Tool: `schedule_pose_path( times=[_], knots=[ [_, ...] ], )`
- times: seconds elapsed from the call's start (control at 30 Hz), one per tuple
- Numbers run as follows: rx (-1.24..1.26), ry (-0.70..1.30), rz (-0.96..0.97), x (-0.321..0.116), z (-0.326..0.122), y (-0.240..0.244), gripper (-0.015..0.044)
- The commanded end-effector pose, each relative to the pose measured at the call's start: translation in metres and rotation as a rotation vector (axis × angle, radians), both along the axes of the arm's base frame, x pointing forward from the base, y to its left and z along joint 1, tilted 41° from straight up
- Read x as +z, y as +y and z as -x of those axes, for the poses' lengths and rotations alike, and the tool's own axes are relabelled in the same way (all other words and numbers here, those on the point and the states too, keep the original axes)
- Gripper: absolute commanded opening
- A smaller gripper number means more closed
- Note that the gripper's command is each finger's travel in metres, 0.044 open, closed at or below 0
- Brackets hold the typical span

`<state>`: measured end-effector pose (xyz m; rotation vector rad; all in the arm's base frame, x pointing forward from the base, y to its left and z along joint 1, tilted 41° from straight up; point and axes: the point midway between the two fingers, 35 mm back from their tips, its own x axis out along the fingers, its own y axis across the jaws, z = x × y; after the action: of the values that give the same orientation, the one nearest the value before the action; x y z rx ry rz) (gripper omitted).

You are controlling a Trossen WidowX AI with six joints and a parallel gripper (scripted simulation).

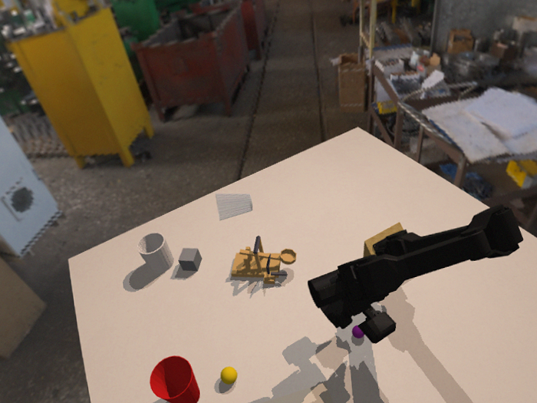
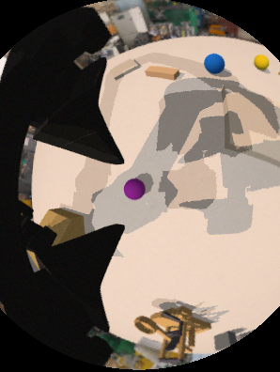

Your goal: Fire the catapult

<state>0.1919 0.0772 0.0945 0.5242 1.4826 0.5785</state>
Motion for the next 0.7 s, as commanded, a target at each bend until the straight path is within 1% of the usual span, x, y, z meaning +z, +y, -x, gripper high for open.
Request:
schedule_pose_path(
  times=[0.0, 0.13, 0.67],
  knots=[
    [0.007, -0.013, -0.011, -0.002, 0.01, 0.005, 0.03],
    [0.007, -0.014, -0.011, -0.002, 0.007, 0.006, 0.03],
    [0.007, -0.014, -0.01, -0.024, 0.006, 0.026, 0.03]
  ],
)
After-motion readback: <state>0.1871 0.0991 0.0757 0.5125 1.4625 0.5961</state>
